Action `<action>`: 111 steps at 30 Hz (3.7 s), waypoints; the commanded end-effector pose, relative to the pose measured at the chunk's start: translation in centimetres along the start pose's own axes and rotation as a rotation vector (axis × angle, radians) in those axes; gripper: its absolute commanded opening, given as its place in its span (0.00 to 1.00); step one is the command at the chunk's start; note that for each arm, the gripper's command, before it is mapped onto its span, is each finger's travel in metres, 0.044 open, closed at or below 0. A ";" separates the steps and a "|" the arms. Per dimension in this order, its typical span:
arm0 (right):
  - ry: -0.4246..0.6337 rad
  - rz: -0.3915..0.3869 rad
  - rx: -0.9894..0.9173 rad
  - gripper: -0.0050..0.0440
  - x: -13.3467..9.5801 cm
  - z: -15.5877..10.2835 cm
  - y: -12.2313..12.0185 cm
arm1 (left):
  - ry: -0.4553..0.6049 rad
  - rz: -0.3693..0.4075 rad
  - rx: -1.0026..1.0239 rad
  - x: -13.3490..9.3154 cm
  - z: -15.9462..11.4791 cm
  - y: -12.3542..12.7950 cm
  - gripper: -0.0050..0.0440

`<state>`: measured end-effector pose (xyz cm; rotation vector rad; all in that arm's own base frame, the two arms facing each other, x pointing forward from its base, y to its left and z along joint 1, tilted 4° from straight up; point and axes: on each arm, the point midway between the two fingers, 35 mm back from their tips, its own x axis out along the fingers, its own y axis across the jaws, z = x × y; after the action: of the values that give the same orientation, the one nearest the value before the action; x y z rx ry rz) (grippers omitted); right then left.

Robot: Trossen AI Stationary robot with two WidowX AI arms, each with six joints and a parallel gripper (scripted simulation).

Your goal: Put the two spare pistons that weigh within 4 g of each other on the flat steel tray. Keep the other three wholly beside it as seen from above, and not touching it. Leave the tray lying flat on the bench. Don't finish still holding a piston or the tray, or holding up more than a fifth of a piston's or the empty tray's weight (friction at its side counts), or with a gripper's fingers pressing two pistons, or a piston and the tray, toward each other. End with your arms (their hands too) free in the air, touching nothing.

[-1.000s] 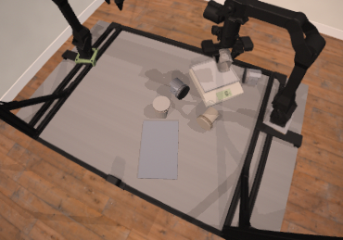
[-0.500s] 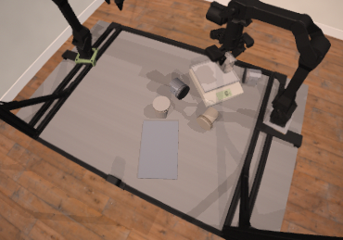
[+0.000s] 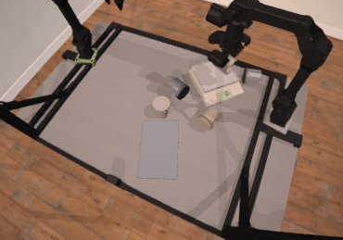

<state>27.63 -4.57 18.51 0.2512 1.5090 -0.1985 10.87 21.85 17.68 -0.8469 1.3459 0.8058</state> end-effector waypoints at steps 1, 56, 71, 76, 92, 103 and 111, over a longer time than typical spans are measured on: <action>0.013 0.032 0.020 0.43 0.0 -0.3 1.2 | 0.001 -0.002 0.001 0.0 0.0 0.0 1.00; 0.065 0.117 0.149 0.43 4.9 -3.6 24.9 | 0.001 -0.002 0.001 0.0 0.0 0.0 1.00; 0.063 0.118 0.150 0.43 6.0 -2.9 27.9 | 0.001 -0.002 0.001 0.0 0.0 0.0 1.00; 0.063 0.118 0.150 0.43 7.3 -1.6 29.5 | 0.001 -0.002 0.001 0.0 0.0 0.0 1.00; 0.063 0.118 0.150 0.43 11.0 2.3 34.0 | 0.001 -0.002 0.001 0.0 0.0 0.0 1.00; 0.065 0.117 0.150 0.43 12.0 2.8 34.4 | 0.001 -0.002 0.001 0.0 0.0 0.0 1.00; 0.065 0.117 0.150 0.43 13.3 2.8 34.4 | 0.001 -0.002 0.001 0.0 0.0 0.0 1.00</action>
<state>40.77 28.03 7.54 0.4728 1.5377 -0.2069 10.87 21.85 17.68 -0.8469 1.3459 0.8058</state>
